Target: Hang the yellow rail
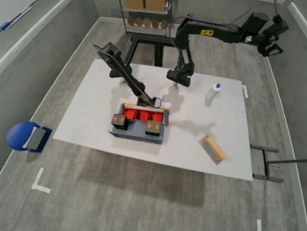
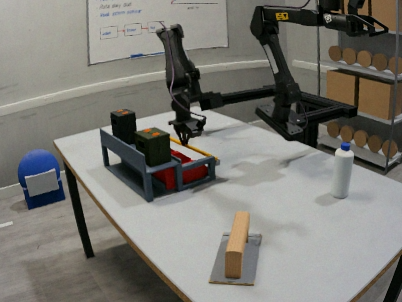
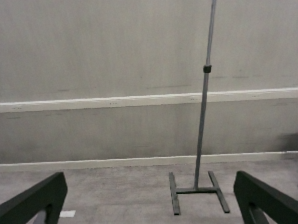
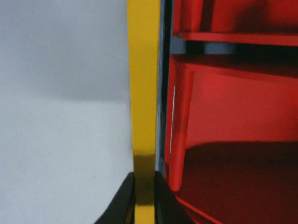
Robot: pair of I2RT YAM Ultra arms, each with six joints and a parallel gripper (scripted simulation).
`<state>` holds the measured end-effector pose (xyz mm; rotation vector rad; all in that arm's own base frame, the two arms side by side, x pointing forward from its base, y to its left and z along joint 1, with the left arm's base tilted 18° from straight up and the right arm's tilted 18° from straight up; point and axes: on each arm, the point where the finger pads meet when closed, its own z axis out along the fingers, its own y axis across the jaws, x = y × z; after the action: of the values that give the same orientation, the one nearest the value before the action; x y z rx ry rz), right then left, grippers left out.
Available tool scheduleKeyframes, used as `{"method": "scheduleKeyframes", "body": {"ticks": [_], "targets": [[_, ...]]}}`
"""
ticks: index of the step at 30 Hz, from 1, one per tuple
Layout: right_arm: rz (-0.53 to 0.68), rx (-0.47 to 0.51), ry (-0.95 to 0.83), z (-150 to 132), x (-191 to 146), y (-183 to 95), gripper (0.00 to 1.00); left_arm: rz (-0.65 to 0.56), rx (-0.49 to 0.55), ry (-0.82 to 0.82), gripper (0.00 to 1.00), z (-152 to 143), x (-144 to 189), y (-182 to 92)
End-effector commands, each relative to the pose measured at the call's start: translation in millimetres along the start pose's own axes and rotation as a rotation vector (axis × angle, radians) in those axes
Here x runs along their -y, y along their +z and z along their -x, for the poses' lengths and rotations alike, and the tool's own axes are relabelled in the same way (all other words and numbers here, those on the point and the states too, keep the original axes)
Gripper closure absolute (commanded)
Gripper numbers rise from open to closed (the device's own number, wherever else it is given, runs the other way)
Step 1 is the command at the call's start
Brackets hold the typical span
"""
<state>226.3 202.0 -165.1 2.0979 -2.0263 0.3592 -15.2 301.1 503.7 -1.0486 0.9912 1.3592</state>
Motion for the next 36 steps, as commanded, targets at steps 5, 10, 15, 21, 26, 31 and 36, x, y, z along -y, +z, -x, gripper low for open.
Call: {"method": "scheduleKeyframes", "body": {"ticks": [5,10,15,21,26,31,36], "targets": [[-0.025,0.021,-0.01,7.6,5.9,-3.7,1.0,0.006,0.052,0.007,0.0,17.1,-3.1,-9.3],[-0.026,0.024,-0.007,6.2,6.3,-5.8,1.0,0.006,0.052,0.007,0.0,17.1,-3.1,-9.3],[-0.019,0.016,-0.009,3.8,3.8,-2.1,1.0,0.006,0.052,0.007,0.0,17.1,-3.1,-9.3],[-0.012,0.008,-0.012,1.6,1.5,1.5,1.0,0.006,0.052,0.007,0.0,17.1,-3.1,-9.3],[-0.017,0.013,-0.012,2.0,1.9,-2.6,1.0,0.006,0.052,0.007,0.0,17.1,-3.1,-9.3],[-0.016,0.012,-0.013,2.1,1.3,-1.8,1.0,0.006,0.052,0.007,0.0,17.1,-3.1,-9.3],[-0.016,0.012,-0.013,2.1,1.3,-1.7,1.0,0.006,0.052,0.007,0.0,17.1,-3.1,-9.3]]}}
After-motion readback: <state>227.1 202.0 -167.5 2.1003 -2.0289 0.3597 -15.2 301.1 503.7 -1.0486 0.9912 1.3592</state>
